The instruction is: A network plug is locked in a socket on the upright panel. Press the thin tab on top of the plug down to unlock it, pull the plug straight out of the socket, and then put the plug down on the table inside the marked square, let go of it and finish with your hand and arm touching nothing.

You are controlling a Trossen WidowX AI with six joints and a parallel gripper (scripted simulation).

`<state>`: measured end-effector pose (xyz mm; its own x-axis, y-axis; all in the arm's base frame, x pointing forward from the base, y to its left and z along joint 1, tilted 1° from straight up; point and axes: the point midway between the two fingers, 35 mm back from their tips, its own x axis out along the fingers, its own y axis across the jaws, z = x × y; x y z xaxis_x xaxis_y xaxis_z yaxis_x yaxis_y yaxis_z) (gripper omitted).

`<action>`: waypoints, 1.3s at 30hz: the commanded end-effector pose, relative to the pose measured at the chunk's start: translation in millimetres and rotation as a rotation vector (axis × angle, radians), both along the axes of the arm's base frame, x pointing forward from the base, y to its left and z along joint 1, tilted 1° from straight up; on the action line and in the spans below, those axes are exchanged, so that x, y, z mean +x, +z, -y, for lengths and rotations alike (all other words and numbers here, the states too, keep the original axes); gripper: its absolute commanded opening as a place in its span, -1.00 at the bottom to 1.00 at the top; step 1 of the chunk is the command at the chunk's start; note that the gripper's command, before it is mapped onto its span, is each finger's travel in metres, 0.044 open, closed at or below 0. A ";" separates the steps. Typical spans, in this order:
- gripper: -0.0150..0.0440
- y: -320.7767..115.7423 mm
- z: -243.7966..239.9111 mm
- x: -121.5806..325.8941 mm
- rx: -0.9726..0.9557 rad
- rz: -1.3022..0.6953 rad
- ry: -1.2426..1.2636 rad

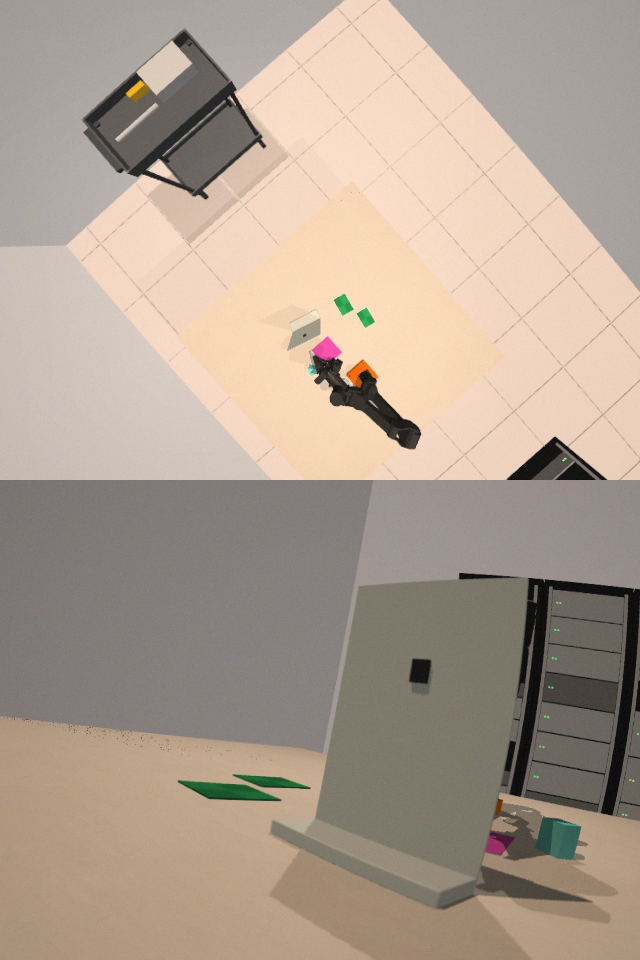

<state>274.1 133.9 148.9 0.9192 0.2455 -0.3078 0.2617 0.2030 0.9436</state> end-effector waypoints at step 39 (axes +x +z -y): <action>-0.49 -60.3 26.0 -61.1 -0.137 -0.617 0.113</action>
<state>213.8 107.6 92.7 0.5410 0.2498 -0.8030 0.7119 0.3724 0.5954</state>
